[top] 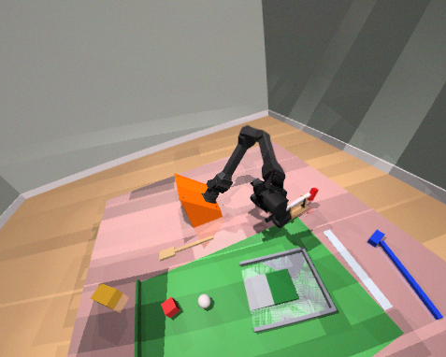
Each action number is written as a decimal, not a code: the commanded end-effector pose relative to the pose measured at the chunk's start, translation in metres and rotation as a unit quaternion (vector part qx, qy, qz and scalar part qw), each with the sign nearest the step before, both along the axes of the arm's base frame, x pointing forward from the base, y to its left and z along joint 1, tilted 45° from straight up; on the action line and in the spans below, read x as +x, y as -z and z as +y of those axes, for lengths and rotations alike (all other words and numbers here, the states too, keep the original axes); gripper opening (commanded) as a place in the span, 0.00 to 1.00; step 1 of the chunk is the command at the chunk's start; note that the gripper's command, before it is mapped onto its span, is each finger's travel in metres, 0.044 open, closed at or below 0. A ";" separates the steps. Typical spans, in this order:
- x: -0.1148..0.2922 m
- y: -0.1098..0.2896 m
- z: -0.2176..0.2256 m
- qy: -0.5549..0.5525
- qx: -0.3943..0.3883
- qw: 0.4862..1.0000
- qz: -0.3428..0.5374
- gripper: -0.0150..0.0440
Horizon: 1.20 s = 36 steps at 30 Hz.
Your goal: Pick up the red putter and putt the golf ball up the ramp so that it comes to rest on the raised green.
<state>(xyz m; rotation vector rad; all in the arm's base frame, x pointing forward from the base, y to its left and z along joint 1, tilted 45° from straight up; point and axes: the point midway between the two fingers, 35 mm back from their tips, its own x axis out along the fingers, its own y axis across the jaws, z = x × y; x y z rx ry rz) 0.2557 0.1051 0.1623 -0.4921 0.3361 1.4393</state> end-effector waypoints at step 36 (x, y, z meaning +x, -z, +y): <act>0.003 0.017 0.018 0.000 0.004 1.000 -0.001 0.33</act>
